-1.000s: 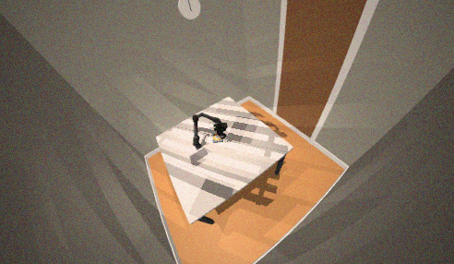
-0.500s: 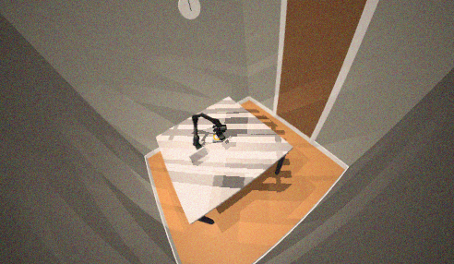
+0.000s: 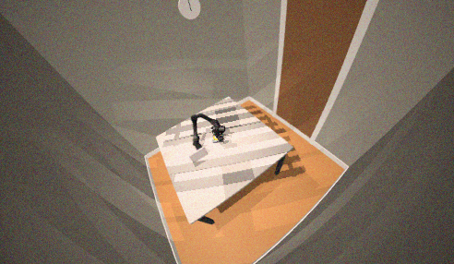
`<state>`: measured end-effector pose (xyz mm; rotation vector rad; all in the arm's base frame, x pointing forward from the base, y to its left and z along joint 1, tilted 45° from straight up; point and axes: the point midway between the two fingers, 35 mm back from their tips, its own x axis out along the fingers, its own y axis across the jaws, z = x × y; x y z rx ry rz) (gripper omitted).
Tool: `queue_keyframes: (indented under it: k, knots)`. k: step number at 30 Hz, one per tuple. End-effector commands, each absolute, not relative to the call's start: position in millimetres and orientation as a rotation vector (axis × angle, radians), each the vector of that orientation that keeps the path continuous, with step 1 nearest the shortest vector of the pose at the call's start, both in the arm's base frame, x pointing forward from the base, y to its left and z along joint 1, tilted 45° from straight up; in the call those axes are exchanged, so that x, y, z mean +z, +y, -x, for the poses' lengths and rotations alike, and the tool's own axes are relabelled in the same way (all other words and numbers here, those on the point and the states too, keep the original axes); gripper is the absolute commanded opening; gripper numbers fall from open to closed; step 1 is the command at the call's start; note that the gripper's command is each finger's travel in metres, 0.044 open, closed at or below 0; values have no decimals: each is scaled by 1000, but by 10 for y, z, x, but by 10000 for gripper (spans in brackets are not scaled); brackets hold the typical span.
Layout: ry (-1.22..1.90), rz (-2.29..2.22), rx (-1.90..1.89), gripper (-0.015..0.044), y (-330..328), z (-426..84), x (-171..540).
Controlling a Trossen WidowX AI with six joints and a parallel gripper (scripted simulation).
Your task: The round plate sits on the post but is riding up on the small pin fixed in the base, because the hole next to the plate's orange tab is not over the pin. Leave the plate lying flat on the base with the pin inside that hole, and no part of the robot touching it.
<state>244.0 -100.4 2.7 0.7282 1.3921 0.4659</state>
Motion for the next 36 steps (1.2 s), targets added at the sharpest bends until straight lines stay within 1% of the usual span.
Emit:
queue_keyframes:
  k: [1,9,20,36]
  knots:
    - [1392,-720,465,0,-998,-2400,45]
    - [1393,-720,465,0,-985,-2363,53]
    - [1394,-719,464,0,-1284,-2288,366]
    - [1395,-732,465,0,-1242,-2300,305]
